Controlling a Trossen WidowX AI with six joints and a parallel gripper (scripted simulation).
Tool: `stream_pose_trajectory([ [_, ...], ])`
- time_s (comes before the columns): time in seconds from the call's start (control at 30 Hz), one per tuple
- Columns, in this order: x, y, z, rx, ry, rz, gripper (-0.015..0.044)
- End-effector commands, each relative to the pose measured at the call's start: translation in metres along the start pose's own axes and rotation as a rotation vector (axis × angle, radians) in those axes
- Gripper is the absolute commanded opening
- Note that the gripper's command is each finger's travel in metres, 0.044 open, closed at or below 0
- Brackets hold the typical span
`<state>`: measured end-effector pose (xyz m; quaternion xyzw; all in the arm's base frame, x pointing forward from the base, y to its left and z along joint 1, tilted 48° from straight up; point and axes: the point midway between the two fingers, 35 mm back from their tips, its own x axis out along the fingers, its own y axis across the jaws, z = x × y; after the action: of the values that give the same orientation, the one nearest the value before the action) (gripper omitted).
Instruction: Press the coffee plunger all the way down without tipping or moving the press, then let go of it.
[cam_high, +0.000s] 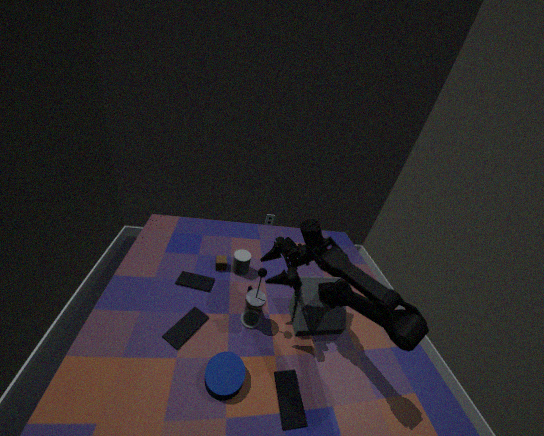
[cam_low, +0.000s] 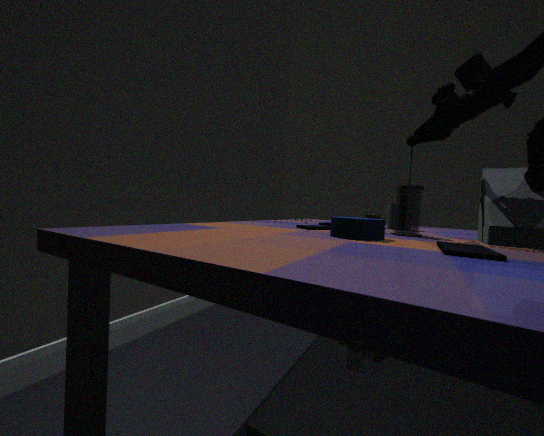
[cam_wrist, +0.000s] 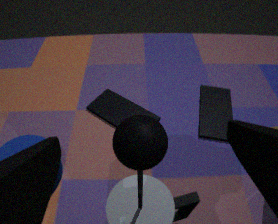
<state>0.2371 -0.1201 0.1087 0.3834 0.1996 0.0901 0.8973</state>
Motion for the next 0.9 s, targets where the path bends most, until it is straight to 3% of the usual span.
stream_pose_trajectory([
  [0.0,0.0055,0.0013,-0.0008,0.005,-0.003,-0.001,0.0440],
  [0.13,0.0089,0.0028,-0.0003,0.007,-0.008,0.003,0.0440],
  [0.53,0.0089,0.0028,-0.0003,0.007,-0.008,0.003,0.0125],
  [0.87,0.0091,0.0027,-0.0005,0.007,-0.008,0.003,0.0119],
])
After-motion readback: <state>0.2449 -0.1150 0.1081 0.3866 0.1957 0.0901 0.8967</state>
